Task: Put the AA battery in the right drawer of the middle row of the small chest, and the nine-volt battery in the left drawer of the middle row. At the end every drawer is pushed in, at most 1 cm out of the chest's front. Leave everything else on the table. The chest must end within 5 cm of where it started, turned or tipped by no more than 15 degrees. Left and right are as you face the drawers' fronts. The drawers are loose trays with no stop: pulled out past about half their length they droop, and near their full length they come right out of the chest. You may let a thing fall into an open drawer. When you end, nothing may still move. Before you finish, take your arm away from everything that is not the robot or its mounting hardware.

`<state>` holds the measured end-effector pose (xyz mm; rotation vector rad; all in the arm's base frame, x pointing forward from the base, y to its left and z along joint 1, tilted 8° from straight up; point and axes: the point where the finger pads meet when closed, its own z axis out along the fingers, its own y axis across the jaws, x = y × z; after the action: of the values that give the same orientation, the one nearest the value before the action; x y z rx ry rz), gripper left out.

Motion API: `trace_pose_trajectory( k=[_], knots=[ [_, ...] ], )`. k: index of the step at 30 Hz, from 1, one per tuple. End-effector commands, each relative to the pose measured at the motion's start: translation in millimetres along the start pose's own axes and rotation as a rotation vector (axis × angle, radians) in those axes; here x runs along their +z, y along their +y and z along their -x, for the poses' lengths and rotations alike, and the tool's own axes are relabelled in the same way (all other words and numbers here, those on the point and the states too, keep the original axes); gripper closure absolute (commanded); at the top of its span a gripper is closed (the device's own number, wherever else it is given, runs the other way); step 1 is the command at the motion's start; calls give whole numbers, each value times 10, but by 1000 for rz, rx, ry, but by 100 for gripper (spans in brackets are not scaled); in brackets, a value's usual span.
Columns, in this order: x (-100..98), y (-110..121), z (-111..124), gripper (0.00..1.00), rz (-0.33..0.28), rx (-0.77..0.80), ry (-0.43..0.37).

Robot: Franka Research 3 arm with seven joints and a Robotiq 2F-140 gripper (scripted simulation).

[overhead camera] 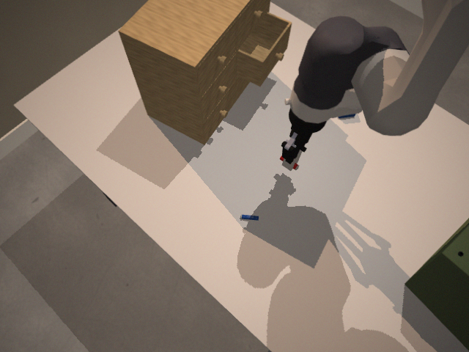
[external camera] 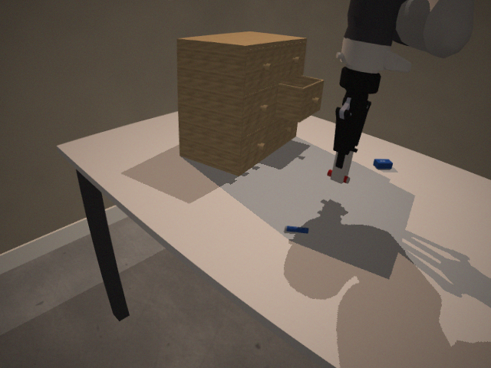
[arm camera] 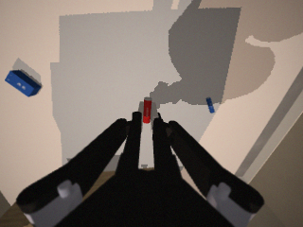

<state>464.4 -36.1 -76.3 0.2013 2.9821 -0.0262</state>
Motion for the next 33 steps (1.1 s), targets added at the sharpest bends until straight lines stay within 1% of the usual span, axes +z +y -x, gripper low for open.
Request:
trace_pose_trajectory(
  k=[1,4,6,9,12,27,30,33],
  knots=[
    [-192,-77,-47,94,-23,-51,19],
    [-347,-74,-44,94,-23,-51,19],
    [-347,-74,-44,94,-23,-51,19],
    [-447,-71,-42,94,-23,-51,19],
    [-492,-70,-41,94,-23,-51,19],
    [-499,-74,-40,94,-23,-59,20],
    [-497,-89,-34,94,-23,-93,21],
    [-492,-122,-21,94,-22,-163,25]
  ],
)
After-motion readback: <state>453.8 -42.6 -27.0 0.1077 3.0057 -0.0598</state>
